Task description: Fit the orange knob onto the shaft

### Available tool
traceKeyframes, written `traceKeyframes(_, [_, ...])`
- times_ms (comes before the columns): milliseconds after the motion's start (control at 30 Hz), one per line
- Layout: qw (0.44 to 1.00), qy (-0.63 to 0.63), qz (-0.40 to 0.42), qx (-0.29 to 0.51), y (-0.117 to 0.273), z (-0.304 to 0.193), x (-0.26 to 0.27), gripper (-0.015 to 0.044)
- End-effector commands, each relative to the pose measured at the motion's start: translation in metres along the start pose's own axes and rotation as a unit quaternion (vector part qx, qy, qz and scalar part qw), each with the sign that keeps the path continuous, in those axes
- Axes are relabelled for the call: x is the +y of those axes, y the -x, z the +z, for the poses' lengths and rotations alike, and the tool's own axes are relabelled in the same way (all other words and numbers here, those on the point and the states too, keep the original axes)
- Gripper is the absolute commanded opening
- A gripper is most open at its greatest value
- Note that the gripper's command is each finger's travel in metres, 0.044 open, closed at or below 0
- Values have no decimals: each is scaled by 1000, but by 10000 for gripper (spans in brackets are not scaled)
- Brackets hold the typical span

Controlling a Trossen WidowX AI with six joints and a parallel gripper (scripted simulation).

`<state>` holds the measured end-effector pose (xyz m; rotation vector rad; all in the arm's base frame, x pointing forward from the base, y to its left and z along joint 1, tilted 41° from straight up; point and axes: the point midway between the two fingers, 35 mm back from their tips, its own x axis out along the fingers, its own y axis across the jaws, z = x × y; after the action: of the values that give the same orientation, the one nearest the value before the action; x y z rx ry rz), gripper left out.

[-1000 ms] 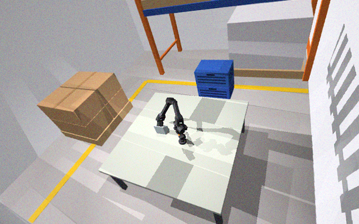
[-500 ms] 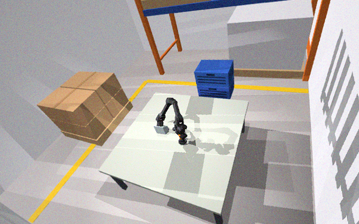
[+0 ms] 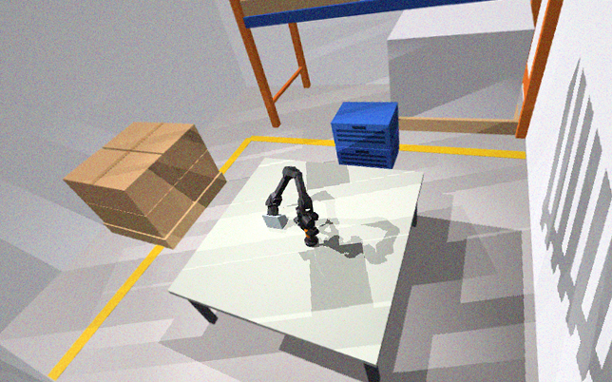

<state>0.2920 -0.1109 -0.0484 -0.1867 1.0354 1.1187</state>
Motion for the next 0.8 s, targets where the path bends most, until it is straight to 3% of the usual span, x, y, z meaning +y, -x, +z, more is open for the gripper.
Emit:
traceKeyframes(0, [1000,6,-3,0,4,0,1,0])
traceKeyframes(233, [994,106,-3,0,3,-1,-1,0])
traceKeyframes(767, [994,106,-3,0,-1,0,0,0])
